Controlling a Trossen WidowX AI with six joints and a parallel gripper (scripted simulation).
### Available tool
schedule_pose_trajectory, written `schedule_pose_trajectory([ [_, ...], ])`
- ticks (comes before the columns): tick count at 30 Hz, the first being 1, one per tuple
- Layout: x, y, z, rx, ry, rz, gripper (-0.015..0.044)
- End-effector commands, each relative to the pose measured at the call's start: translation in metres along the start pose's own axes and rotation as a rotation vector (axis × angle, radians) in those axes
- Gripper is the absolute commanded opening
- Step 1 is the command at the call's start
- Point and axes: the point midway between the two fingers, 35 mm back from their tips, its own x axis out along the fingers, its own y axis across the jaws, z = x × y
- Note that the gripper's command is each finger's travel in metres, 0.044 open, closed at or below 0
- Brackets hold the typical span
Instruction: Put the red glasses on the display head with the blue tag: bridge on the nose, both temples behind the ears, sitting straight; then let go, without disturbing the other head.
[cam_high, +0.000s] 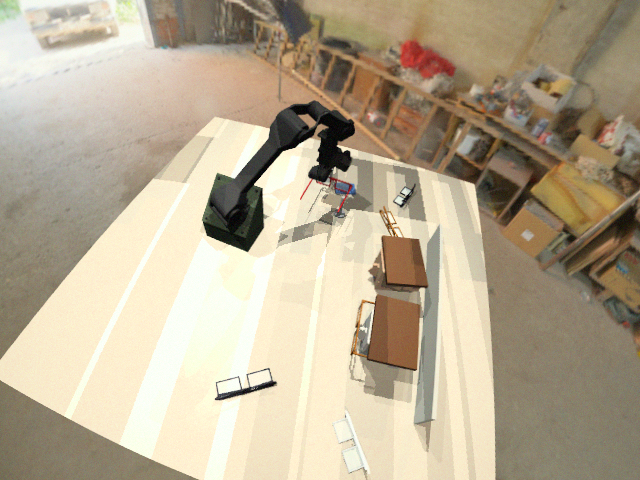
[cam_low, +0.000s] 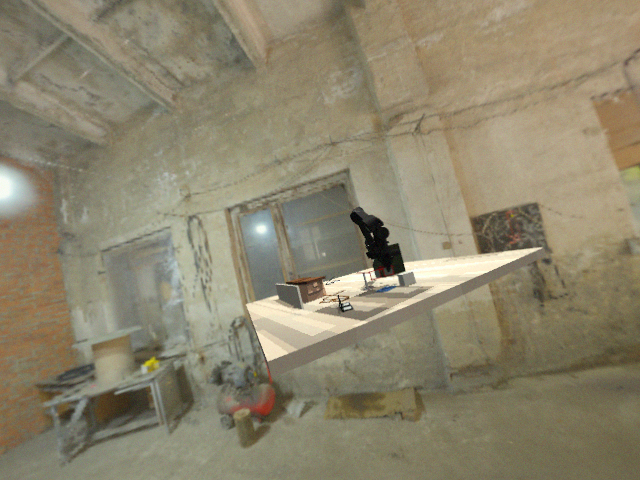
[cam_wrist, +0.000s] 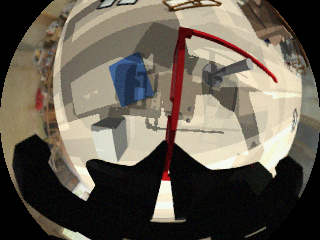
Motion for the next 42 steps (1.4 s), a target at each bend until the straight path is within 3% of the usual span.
schedule_pose_trajectory([
  [1, 0.003, 0.0, -0.001, 0.002, 0.01, -0.003, 0.0],
  [23, 0.002, 0.0, 0.009, 0.003, 0.009, -0.003, 0.0],
  [34, -0.056, 0.0, 0.014, 0.002, 0.01, -0.002, 0.0],
  [42, -0.06, -0.003, 0.018, -0.019, 0.019, 0.008, 0.0],
])
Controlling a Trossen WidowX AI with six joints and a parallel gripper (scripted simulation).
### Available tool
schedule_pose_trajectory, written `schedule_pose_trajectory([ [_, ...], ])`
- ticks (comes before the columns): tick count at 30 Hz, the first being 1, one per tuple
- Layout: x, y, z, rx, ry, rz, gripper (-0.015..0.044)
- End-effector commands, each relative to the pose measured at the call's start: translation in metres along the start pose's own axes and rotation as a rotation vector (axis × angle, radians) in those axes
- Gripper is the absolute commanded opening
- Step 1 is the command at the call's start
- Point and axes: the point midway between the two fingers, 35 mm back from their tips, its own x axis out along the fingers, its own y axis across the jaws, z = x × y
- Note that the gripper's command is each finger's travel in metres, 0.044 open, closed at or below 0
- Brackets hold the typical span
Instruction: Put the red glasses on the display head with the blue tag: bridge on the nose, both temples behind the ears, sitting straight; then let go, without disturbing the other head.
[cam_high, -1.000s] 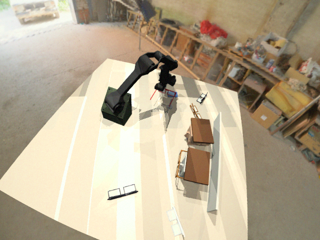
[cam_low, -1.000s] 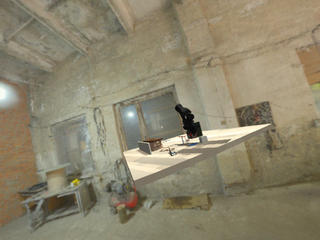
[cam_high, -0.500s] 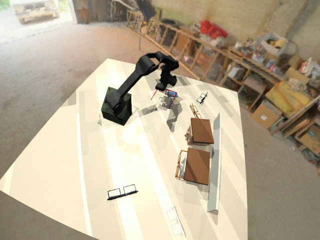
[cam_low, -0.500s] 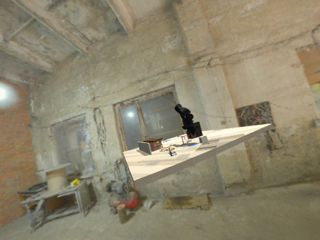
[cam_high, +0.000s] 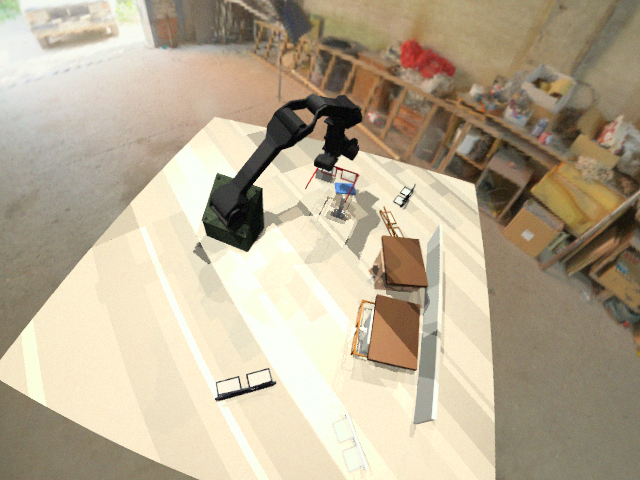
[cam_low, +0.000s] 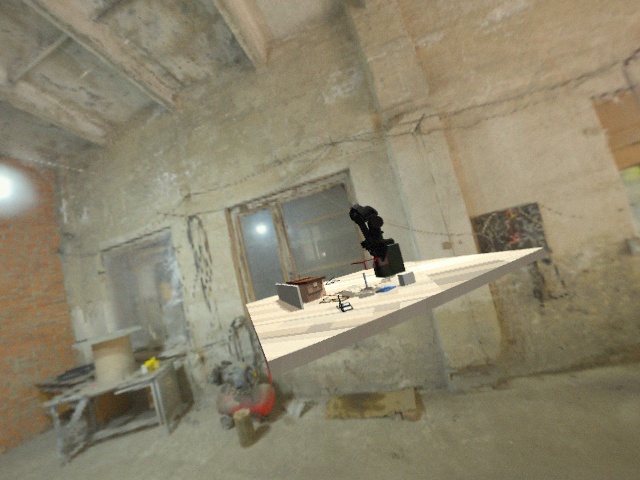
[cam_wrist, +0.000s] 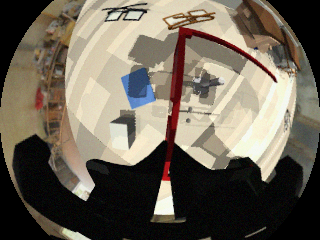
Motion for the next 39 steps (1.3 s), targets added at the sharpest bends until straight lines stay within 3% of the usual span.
schedule_pose_trajectory([
  [1, -0.008, -0.005, 0.006, -0.03, 0.018, 0.016, 0.0],
  [20, -0.052, -0.075, 0.083, -0.421, 0.093, 0.242, 0.0],
  [39, -0.075, -0.173, 0.142, -0.787, -0.016, 0.468, 0.0],
])
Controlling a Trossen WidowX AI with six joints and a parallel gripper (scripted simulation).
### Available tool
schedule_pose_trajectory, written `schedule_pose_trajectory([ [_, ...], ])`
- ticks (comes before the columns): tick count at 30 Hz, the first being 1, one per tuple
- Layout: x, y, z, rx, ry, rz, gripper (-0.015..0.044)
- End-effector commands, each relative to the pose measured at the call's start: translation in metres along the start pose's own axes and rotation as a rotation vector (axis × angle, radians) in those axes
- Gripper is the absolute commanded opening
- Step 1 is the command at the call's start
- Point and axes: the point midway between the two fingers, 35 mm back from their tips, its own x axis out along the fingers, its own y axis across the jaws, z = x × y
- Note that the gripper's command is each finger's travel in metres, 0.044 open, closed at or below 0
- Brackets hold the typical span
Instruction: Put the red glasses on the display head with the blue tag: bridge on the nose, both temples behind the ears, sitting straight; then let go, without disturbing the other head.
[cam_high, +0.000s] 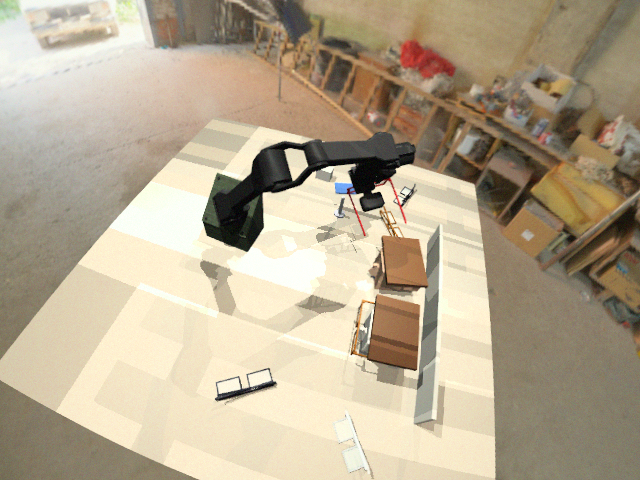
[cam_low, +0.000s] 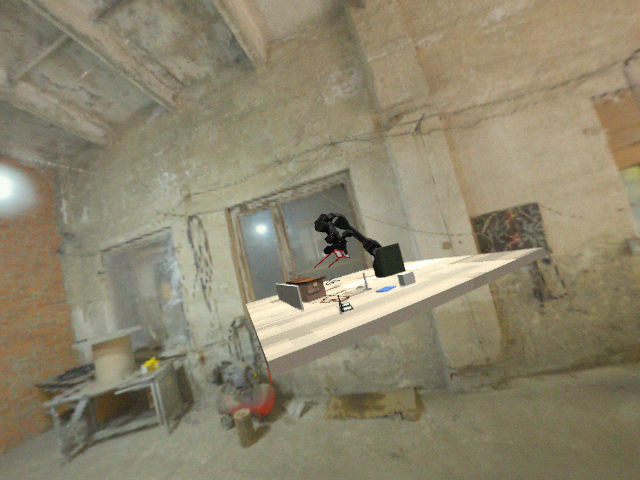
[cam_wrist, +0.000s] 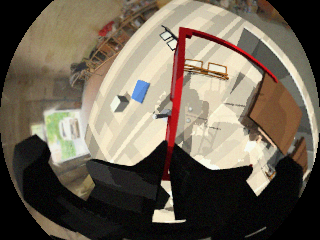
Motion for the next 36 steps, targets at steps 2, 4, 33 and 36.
schedule_pose_trajectory([
  [2, -0.02, -0.029, -0.011, -0.117, -0.049, 0.043, 0.0],
  [4, -0.026, -0.039, -0.015, -0.158, -0.068, 0.053, 0.0],
  [33, -0.096, -0.16, -0.112, -0.736, -0.368, -0.019, 0.0],
  [36, -0.102, -0.169, -0.124, -0.795, -0.393, -0.049, 0.0],
])
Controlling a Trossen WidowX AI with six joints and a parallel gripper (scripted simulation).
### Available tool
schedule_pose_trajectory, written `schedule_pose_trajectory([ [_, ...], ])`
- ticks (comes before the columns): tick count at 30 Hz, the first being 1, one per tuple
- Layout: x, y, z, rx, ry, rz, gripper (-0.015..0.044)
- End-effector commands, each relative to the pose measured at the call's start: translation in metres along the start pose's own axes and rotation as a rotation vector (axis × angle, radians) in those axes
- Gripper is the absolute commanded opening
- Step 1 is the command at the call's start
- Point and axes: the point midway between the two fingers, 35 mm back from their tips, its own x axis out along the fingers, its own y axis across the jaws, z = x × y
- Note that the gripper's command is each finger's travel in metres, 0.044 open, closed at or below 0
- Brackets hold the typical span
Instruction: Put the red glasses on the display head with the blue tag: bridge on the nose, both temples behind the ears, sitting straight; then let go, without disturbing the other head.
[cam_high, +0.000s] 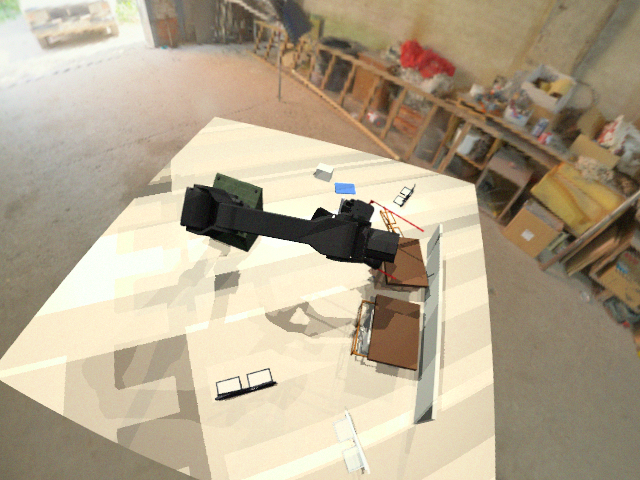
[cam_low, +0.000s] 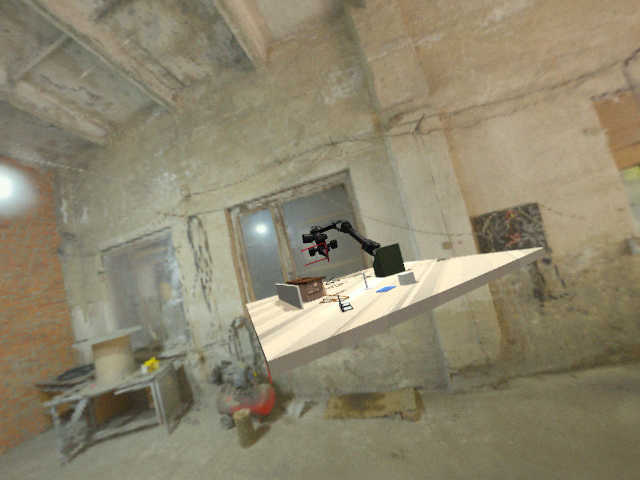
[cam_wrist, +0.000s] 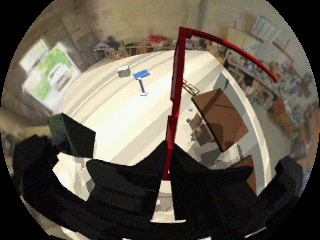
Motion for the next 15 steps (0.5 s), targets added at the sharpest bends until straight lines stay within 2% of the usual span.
schedule_pose_trajectory([
  [1, -0.018, 0.003, -0.021, -0.101, -0.029, -0.042, 0.0],
  [15, -0.063, 0.018, -0.079, -0.401, -0.039, -0.188, 0.0],
])
